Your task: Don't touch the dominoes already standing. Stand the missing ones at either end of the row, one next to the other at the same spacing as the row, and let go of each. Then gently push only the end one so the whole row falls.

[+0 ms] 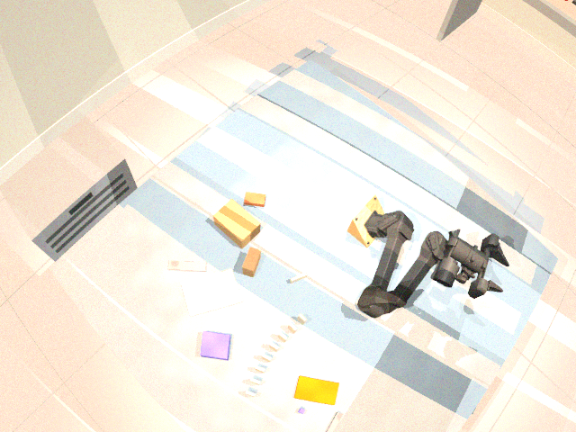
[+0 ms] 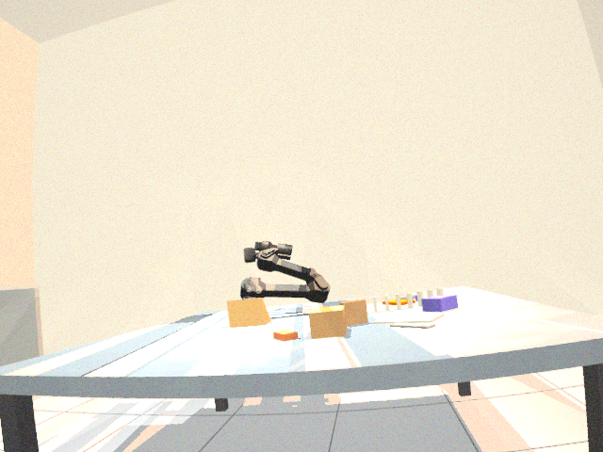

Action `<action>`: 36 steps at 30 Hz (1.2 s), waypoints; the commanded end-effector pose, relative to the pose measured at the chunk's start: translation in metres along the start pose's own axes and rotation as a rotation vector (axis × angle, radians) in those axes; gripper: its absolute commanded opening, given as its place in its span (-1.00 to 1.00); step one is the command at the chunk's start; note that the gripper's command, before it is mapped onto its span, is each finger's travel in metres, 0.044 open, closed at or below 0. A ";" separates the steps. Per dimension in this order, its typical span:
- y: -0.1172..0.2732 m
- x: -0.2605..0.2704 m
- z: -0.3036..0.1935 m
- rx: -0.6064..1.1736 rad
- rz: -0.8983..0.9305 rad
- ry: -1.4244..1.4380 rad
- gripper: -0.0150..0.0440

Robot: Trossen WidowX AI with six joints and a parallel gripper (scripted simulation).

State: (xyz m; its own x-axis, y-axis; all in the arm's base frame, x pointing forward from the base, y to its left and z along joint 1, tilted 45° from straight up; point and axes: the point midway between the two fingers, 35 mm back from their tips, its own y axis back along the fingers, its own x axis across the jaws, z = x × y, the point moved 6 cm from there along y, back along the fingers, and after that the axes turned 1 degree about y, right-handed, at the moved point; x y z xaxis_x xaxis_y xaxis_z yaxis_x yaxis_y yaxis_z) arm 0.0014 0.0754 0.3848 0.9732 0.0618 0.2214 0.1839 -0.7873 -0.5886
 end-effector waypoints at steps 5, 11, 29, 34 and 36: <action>-0.003 -0.031 -0.024 0.143 -0.165 0.068 1.00; 0.014 -0.082 -0.068 0.435 -0.438 0.148 1.00; 0.195 -0.124 -0.158 1.552 -1.101 0.107 1.00; 0.252 -0.098 -0.156 1.925 -1.199 0.061 1.00; 0.273 -0.083 -0.150 2.081 -1.223 0.038 1.00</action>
State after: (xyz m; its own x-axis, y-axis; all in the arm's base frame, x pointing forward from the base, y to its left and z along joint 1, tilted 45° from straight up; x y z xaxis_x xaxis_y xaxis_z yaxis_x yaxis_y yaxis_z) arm -0.0733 -0.2195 0.3396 0.3490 -0.1236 0.9289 0.4304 0.9017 -0.0418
